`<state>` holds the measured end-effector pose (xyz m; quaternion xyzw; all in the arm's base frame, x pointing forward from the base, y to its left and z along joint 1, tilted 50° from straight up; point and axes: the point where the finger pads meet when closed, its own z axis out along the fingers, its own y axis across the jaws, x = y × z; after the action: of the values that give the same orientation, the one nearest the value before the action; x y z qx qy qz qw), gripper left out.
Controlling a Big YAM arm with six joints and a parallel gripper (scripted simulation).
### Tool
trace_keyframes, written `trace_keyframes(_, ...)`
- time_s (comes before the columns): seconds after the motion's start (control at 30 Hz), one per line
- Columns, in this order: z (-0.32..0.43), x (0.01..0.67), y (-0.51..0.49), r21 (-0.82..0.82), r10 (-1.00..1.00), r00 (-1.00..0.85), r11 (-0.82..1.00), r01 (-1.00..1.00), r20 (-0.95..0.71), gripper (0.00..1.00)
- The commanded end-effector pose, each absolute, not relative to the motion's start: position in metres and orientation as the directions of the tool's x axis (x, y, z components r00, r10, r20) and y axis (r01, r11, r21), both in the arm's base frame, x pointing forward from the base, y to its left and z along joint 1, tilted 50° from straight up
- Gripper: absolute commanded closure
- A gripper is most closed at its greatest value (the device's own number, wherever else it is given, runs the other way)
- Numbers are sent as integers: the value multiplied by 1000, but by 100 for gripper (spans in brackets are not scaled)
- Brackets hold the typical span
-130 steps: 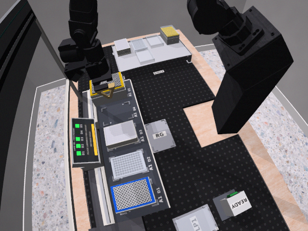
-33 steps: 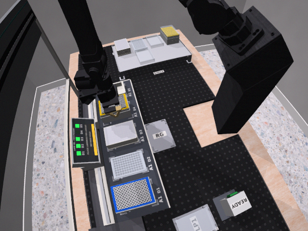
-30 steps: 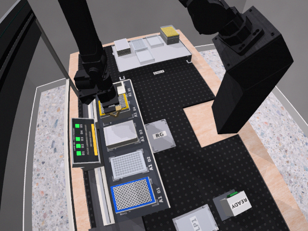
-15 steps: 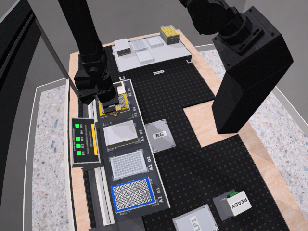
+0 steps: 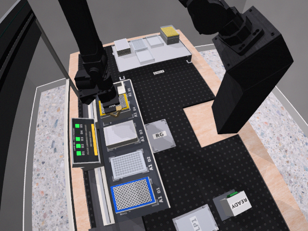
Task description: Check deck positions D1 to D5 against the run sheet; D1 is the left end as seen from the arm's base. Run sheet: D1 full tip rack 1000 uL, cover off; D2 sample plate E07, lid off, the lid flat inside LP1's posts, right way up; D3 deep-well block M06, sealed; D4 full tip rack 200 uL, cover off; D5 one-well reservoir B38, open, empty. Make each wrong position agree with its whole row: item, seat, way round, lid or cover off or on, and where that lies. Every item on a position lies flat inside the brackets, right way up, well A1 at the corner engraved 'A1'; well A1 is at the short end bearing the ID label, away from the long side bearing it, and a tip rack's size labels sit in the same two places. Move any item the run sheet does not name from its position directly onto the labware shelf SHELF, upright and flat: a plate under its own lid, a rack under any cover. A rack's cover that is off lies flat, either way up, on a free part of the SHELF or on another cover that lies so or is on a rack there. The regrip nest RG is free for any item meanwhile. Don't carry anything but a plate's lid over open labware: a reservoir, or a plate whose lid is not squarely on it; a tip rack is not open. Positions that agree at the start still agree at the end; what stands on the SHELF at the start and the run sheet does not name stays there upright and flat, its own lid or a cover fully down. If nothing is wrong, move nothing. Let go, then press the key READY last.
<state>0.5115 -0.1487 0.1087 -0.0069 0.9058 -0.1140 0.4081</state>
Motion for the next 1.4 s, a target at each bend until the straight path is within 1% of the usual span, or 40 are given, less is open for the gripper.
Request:
trace_keyframes(0.0, 110, 517, -146, -211, -108, -655, 974, 81, -748, 100)
trace_keyframes(0.3, 111, 521, -147, -212, -109, -652, 974, 81, -750, 100)
trace_keyframes(0.33, 119, 519, -146, -215, -112, -641, 973, 85, -760, 100)
trace_keyframes(0.5, 107, 521, -147, -211, -108, -656, 974, 80, -747, 100)
trace_keyframes(1.17, 110, 521, -150, -215, -109, -654, 973, 84, -748, 100)
trace_keyframes(1.2, 110, 521, -150, -215, -109, -654, 973, 84, -748, 0)
trace_keyframes(1.37, 110, 521, -150, -215, -109, -654, 973, 84, -748, 0)
